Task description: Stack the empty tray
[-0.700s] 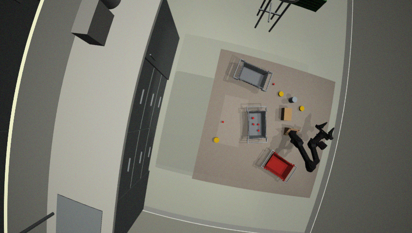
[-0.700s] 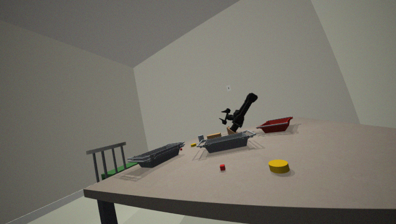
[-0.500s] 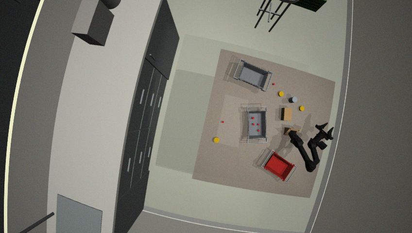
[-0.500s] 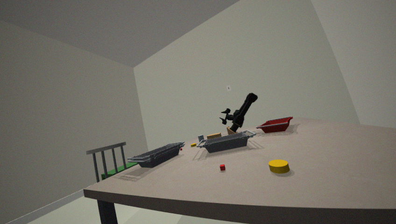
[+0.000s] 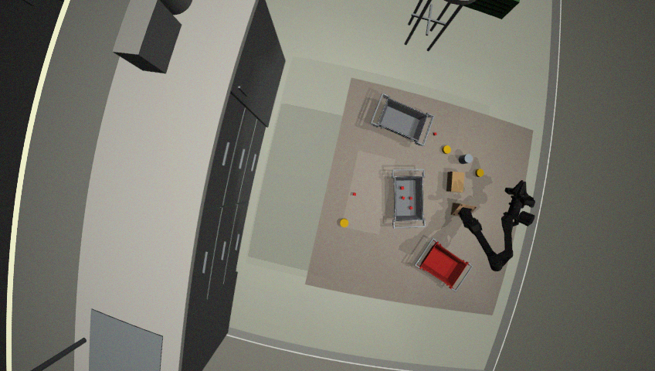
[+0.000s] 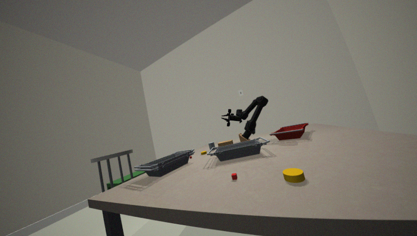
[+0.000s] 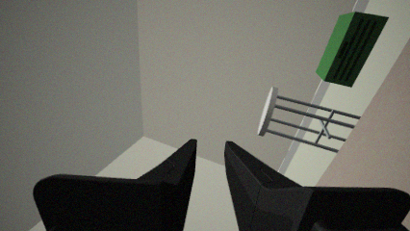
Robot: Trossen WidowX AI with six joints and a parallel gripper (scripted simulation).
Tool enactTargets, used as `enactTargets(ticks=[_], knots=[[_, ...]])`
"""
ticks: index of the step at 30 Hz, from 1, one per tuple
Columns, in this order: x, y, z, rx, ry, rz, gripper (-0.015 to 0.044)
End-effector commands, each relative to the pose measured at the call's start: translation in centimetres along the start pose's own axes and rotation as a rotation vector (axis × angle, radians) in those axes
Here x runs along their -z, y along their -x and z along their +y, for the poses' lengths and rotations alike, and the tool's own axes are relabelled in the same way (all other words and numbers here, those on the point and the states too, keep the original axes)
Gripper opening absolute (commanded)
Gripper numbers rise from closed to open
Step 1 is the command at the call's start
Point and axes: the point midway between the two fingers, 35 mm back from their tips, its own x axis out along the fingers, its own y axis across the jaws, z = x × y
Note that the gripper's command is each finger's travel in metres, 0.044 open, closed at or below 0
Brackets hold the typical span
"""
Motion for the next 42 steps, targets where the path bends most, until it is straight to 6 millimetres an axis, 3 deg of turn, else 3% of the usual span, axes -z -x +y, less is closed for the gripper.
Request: enactTargets(ticks=[1,6,11,15,21,26,32,37,42], knots=[[5.3,-4.1,2.3,0.042,0.158,0.217,0.0085],[12.7,-7.2,4.8,0.066,0.339,0.460,0.0085],[20.6,-8.3,5.6,0.089,0.531,0.678,0.0085],[25.2,-8.2,6.0,0.093,0.644,0.817,0.0085],[34.8,-5.7,6.5,0.076,0.877,1.105,0.0085],[42.0,-1.6,6.2,0.045,1.068,1.348,0.0085],[48.8,5.5,5.1,-0.016,1.290,1.645,0.0085],[52.7,12.6,3.8,-0.085,1.465,1.900,0.0085],[54.9,20.3,2.5,-0.165,1.622,2.186,0.0085]])
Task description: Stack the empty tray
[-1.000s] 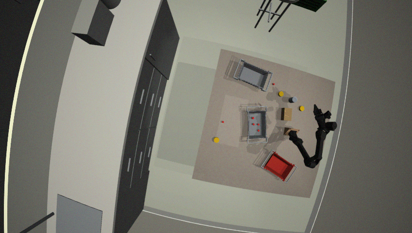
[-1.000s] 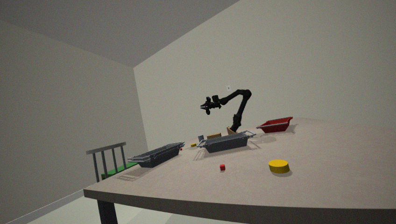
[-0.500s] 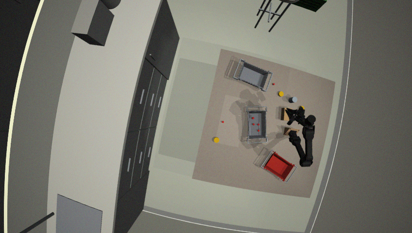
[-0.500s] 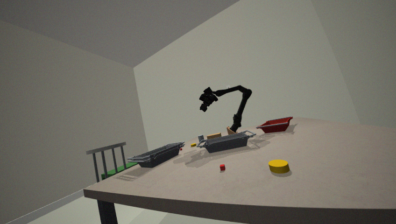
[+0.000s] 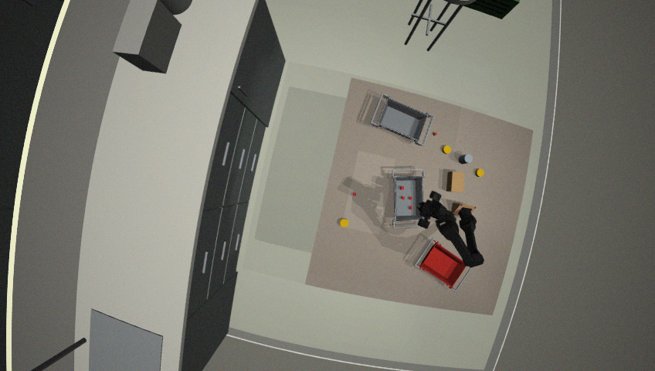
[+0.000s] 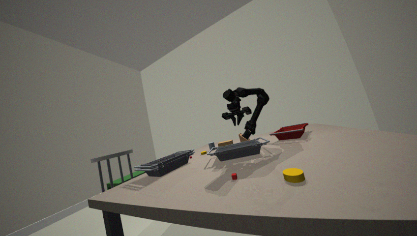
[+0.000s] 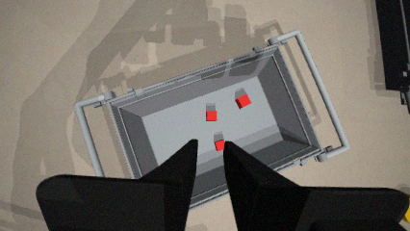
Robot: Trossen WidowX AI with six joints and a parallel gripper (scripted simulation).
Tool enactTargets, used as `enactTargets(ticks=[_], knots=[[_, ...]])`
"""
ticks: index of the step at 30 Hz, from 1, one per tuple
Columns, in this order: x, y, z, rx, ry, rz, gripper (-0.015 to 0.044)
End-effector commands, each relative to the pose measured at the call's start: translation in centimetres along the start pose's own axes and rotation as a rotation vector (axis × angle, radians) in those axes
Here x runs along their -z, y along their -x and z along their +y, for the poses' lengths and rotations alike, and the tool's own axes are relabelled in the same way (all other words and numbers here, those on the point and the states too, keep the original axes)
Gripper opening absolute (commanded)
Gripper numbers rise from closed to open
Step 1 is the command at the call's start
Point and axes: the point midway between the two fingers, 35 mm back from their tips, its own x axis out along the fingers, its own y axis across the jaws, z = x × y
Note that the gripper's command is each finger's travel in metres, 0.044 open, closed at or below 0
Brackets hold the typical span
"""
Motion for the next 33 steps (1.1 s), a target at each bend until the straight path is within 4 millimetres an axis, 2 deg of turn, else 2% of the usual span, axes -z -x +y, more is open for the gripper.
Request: enactTargets(ticks=[1,5,7,16,33], knots=[[2.4,-2.9,6.2,-0.058,0.197,0.216,0.0085],[5.3,-4.5,11.3,-0.116,0.360,0.388,0.0085],[6.2,-4.8,12.7,-0.133,0.405,0.436,0.0085],[6.5,-5.2,12.8,-0.135,0.410,0.442,0.0085],[8.9,-10.2,13.1,-0.138,0.411,0.441,0.0085]])
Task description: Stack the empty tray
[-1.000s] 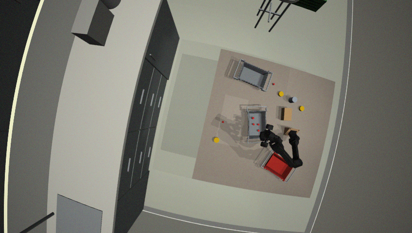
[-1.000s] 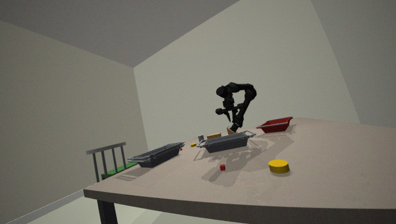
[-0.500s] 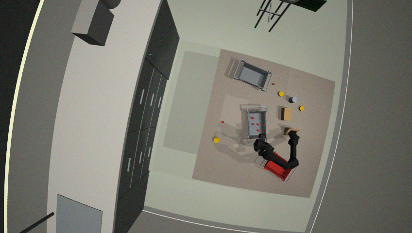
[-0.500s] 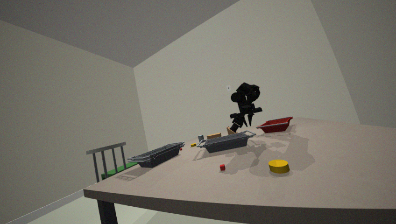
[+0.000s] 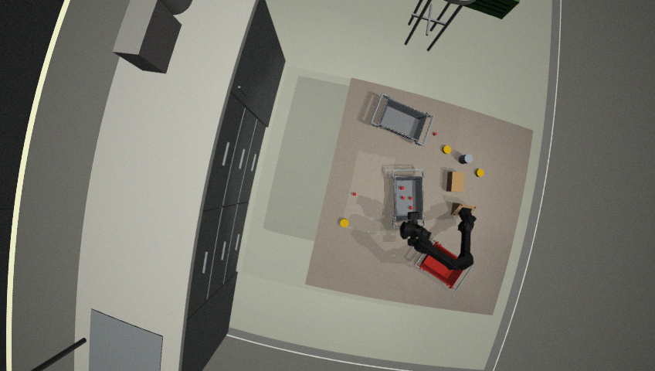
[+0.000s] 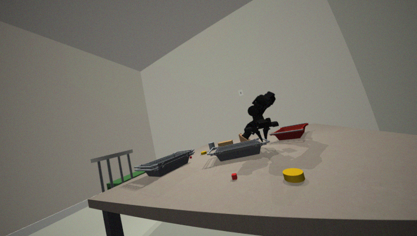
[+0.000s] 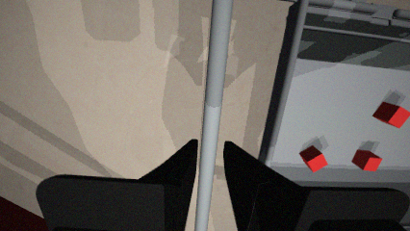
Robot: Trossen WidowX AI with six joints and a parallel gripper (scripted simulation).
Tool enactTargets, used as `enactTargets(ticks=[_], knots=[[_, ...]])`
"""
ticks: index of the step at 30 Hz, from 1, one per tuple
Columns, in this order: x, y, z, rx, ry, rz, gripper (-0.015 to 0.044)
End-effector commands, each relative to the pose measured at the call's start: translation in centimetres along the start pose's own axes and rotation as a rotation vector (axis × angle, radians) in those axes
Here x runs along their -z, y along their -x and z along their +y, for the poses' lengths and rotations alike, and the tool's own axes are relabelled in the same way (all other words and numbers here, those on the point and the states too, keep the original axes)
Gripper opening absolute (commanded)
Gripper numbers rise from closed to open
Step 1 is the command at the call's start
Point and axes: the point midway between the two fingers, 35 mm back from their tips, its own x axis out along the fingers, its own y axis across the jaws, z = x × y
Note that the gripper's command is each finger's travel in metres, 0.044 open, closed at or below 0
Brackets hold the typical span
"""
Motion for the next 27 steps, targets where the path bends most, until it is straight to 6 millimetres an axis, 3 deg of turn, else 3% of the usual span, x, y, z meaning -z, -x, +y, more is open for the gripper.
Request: enactTargets(ticks=[1,6,16,27], knots=[[0.1,-1.1,0.2,-0.006,-0.002,-0.002,0.0085],[0.1,-0.9,0.1,-0.006,-0.002,-0.002,0.0085],[0.1,1.9,-1.9,-0.004,-0.002,-0.001,0.0085],[0.1,2.2,-4.7,-0.003,-0.002,-0.001,0.0085]])
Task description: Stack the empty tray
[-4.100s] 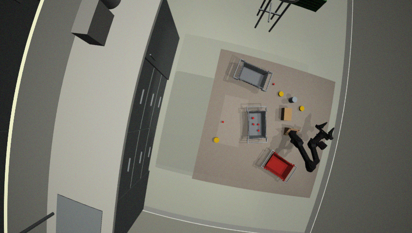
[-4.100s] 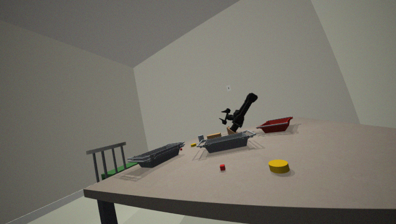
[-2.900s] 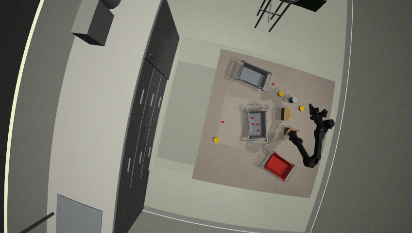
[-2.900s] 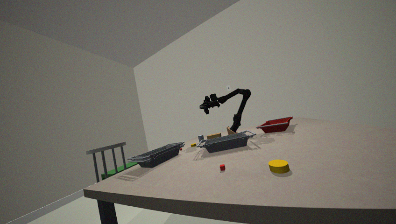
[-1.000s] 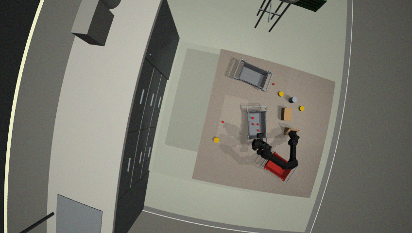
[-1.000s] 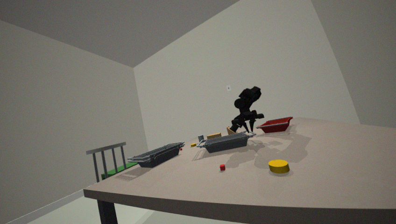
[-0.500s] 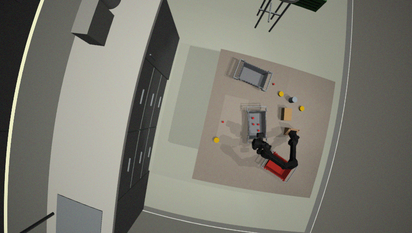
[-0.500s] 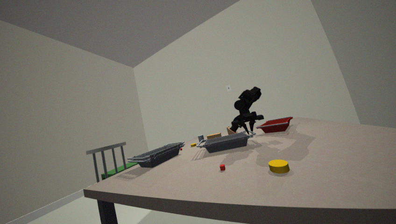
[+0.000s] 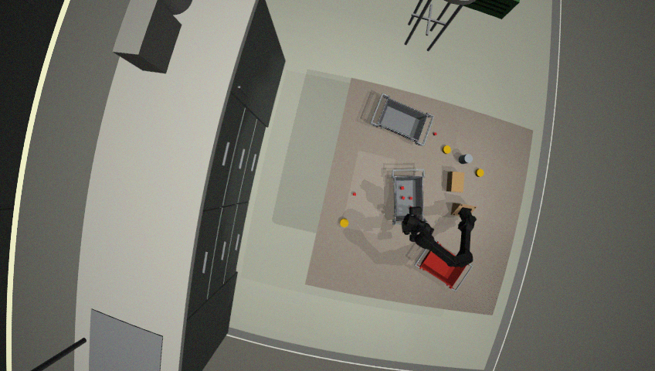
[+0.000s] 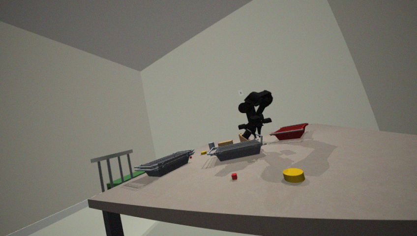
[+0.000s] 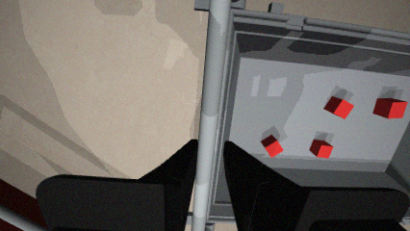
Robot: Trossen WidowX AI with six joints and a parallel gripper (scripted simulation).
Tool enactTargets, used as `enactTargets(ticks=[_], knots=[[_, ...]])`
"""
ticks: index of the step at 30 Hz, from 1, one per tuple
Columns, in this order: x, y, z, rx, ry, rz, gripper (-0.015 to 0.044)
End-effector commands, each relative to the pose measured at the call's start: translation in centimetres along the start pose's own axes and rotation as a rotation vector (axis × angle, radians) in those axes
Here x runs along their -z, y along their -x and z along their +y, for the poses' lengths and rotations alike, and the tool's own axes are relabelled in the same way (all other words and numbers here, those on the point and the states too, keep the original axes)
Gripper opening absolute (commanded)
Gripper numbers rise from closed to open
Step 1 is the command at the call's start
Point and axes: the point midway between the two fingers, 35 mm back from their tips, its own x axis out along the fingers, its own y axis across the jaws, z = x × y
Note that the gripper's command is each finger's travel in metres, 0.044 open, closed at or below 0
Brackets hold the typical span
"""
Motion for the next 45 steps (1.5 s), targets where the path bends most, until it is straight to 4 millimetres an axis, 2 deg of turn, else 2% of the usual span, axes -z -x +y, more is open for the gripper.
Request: enactTargets(ticks=[1,6,10,14,22,24,25,45], knots=[[0.2,-0.6,-2.0,0.002,-0.007,0.016,0.0085],[0.2,-1.9,-3.8,0.002,-0.007,0.016,0.0085],[0.2,-2.4,-4.2,0.002,-0.007,0.016,0.0085],[0.1,-1.6,-4.1,0.003,-0.007,0.016,0.0085],[0.0,2.1,-3.7,0.004,-0.007,0.017,0.0085],[0.0,2.2,-3.7,0.003,-0.007,0.017,0.0085],[-0.1,1.6,-3.8,0.006,-0.011,0.007,0.0085],[-0.1,1.6,-3.8,0.006,-0.011,0.007,0.0085]])
